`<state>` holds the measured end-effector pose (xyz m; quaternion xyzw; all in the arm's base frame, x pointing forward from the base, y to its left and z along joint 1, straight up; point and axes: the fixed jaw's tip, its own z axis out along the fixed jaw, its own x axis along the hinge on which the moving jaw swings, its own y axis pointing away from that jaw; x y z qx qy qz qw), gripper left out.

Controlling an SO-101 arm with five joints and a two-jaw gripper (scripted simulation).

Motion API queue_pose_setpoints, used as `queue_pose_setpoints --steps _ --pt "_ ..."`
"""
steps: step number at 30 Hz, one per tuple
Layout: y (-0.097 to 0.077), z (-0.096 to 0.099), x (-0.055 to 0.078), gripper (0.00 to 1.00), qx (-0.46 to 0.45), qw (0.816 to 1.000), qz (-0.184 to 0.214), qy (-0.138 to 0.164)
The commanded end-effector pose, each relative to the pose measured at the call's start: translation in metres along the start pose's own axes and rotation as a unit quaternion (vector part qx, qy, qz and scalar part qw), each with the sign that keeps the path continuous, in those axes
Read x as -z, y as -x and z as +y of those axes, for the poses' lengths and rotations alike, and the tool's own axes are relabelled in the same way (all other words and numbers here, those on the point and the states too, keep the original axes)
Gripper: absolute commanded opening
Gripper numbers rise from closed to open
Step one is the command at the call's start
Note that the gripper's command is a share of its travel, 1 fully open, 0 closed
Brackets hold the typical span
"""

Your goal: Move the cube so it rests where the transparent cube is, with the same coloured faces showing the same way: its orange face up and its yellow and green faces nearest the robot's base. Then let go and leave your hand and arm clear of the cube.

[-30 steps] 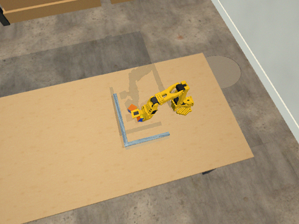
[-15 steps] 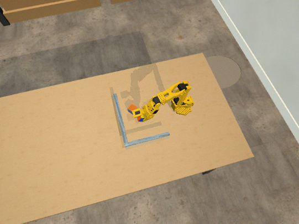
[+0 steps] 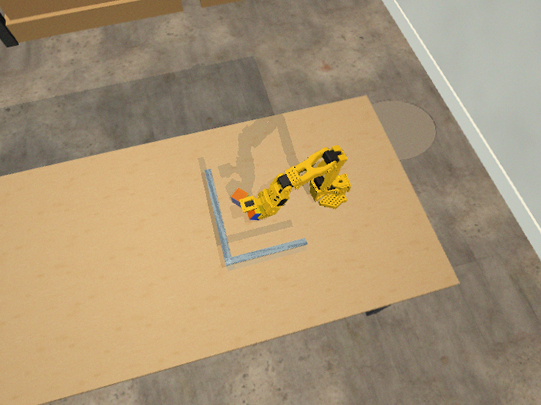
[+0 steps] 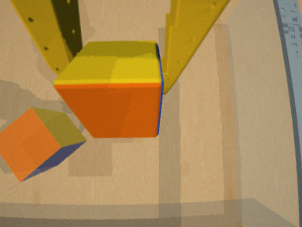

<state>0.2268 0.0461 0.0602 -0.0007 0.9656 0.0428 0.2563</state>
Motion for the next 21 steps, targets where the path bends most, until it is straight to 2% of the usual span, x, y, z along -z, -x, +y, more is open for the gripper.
queue_pose_setpoints --steps 1,17,21 --pt "0.0203 0.003 0.0111 0.22 0.002 0.998 -0.065 0.011" --pt "0.0212 0.0034 0.0087 0.22 0.008 0.989 -0.147 0.023" --pt "0.0211 0.0034 0.0087 0.22 0.009 0.987 -0.156 0.025"
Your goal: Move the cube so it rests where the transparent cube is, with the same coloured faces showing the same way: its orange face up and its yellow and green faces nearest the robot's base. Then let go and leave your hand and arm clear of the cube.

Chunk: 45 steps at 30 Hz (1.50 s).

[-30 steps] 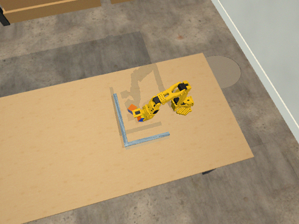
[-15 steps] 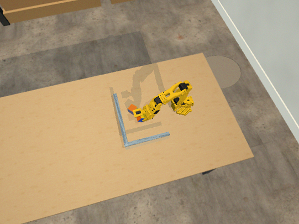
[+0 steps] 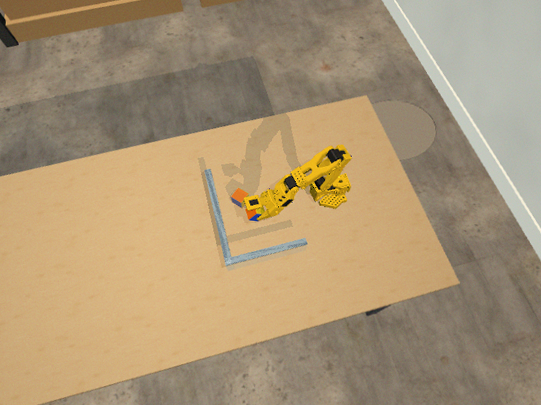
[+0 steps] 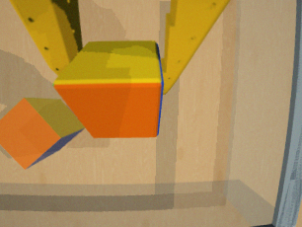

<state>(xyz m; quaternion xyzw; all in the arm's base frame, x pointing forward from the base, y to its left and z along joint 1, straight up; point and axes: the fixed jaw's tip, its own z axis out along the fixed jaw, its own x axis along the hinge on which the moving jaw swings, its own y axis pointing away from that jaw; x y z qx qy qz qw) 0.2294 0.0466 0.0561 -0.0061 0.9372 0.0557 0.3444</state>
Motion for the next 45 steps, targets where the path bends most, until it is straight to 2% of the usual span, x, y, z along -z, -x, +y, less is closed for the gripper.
queue_pose_setpoints --steps 1,8,22,32,45 --pt "0.023 0.0034 0.0094 0.22 0.004 0.998 -0.068 0.01" --pt "0.0228 0.0034 0.0096 0.22 0.005 0.996 -0.084 0.013" --pt "0.023 0.0034 0.009 0.22 0.006 0.996 -0.09 0.013" --pt "0.0239 0.0037 0.0057 0.22 0.008 0.993 -0.115 0.017" --pt "0.0245 0.0039 0.0022 0.22 0.014 0.982 -0.187 0.027"
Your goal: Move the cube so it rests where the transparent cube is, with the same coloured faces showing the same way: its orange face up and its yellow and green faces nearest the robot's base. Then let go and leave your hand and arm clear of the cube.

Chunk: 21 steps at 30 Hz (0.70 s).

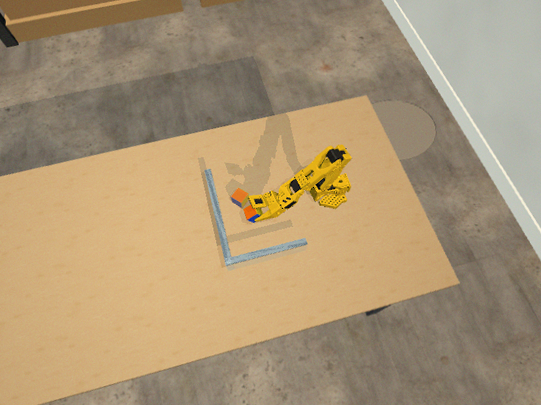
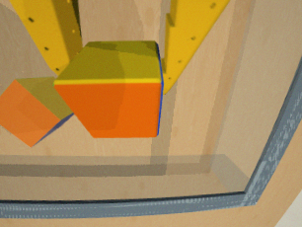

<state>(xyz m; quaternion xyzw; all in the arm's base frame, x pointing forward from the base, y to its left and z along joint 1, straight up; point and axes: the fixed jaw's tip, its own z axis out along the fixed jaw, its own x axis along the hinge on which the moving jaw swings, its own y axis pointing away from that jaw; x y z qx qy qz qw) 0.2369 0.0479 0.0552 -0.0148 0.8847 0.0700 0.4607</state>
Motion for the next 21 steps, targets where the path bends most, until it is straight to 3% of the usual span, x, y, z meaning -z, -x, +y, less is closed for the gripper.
queue_pose_setpoints --steps 1,21 --pt "0.0208 0.0029 0.0027 0.22 0.005 0.998 -0.066 0.009" --pt "0.0205 0.003 0.0046 0.22 0.008 0.995 -0.101 0.013"
